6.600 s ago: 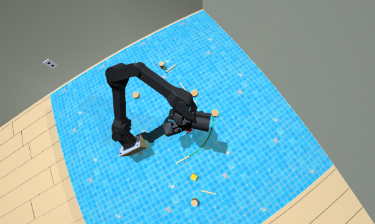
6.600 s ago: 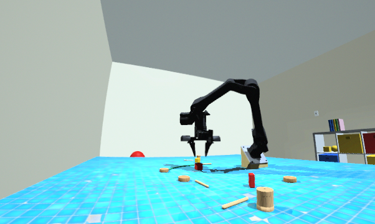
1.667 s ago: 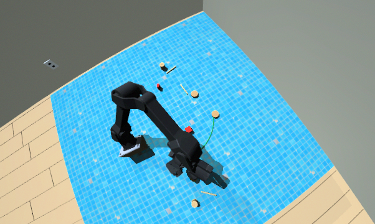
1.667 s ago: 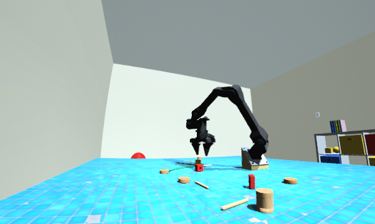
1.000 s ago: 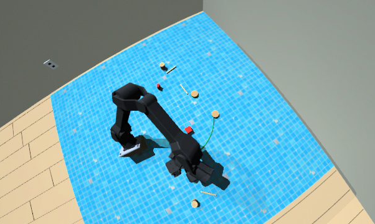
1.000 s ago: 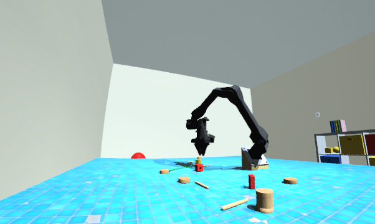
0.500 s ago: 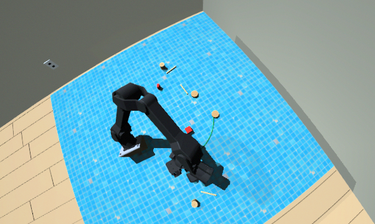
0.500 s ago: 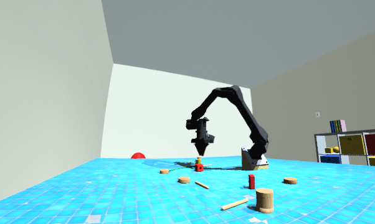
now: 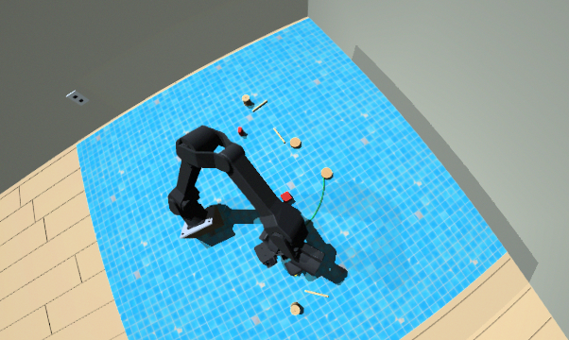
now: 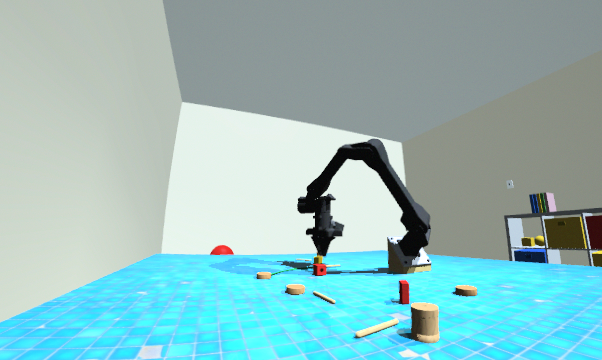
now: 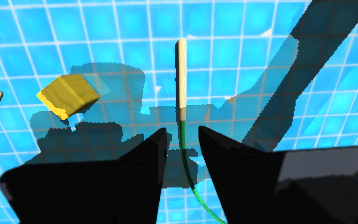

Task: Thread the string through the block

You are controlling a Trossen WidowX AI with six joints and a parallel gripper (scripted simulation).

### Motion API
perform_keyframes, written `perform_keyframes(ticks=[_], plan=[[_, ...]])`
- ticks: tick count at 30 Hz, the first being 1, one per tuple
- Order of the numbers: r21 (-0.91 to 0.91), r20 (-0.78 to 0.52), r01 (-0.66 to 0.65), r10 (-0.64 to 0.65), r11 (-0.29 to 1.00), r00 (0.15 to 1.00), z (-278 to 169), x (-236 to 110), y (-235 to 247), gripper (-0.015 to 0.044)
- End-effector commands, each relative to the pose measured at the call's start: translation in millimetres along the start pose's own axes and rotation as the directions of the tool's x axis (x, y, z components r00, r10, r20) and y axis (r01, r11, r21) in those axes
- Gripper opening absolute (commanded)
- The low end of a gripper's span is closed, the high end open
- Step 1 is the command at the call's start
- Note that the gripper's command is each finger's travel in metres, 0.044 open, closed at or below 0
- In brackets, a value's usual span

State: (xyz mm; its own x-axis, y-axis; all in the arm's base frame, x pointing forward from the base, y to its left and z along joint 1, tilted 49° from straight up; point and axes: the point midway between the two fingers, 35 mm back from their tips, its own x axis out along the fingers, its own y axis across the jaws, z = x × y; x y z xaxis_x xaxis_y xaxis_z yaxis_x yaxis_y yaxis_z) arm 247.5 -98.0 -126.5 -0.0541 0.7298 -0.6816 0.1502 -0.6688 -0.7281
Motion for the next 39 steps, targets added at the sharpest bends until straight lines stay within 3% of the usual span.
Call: perform_keyframes(ticks=[1,27,32,39], plan=[[0.011,0.003,0.010,-0.010,1.000,1.000,2,10,-1,0.0124],[0.011,0.003,0.012,-0.012,1.000,1.000,3,38,-3,0.0124],[0.002,0.004,0.008,-0.008,1.000,1.000,2,37,-2,0.0000],[0.002,0.004,0.008,-0.008,1.000,1.000,2,37,-2,0.0000]])
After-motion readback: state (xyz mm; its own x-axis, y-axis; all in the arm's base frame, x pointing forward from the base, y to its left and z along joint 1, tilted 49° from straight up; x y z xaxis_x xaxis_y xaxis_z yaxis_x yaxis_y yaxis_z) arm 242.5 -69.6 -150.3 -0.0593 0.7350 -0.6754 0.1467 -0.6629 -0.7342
